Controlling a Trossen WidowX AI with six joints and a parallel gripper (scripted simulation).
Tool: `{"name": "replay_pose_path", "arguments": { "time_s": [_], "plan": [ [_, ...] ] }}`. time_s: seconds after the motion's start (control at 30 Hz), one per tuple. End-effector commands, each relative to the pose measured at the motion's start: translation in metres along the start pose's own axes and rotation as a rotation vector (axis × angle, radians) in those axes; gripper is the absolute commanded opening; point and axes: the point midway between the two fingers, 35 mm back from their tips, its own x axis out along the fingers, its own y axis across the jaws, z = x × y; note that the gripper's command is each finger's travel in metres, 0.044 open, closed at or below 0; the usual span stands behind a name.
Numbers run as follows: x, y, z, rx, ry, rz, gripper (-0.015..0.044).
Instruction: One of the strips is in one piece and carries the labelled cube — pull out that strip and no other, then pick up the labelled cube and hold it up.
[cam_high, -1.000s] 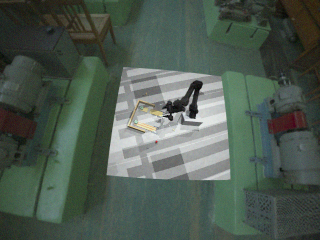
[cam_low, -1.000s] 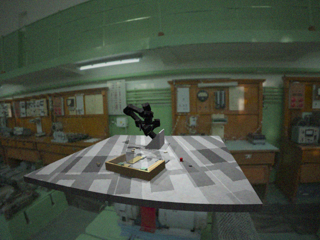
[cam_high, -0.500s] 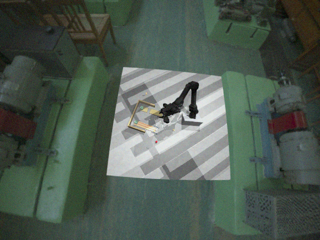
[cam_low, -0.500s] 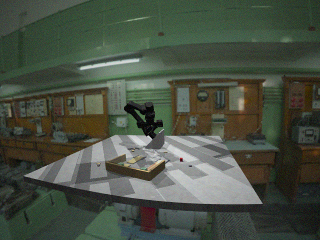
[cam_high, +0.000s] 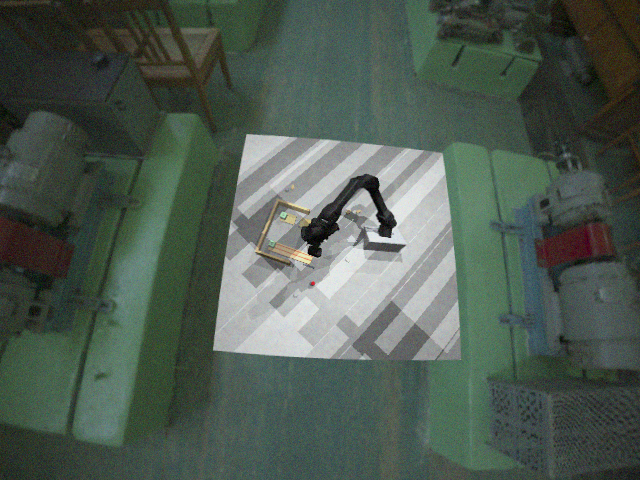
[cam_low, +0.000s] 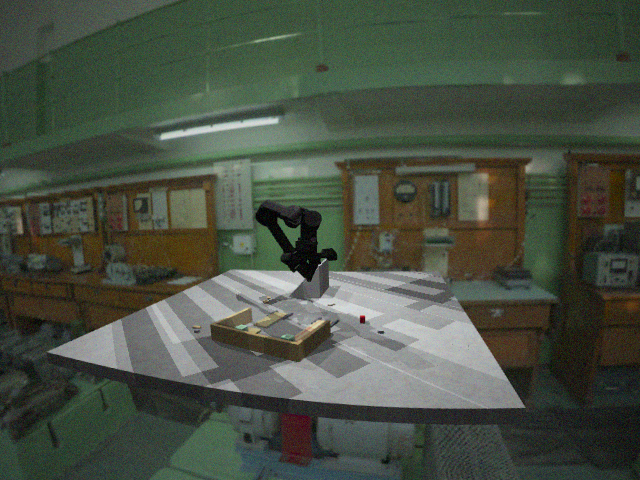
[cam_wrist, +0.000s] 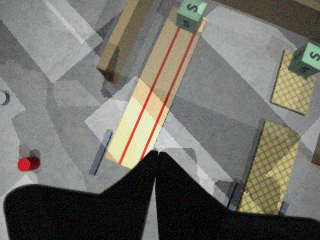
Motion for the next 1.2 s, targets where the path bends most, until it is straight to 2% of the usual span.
{"name": "replay_pose_path", "arguments": {
  "time_s": [0.0, 0.23, 0.7, 1.17],
  "plan": [
    [0.044, 0.020, -0.001, 0.123, 0.236, -0.058, 0.0000],
    [0.076, 0.031, -0.019, 0.213, 0.423, -0.159, 0.0000],
    [0.078, 0.032, -0.020, 0.216, 0.428, -0.162, 0.0000],
    [0.098, 0.030, -0.028, 0.216, 0.428, -0.162, 0.0000]
  ]
}}
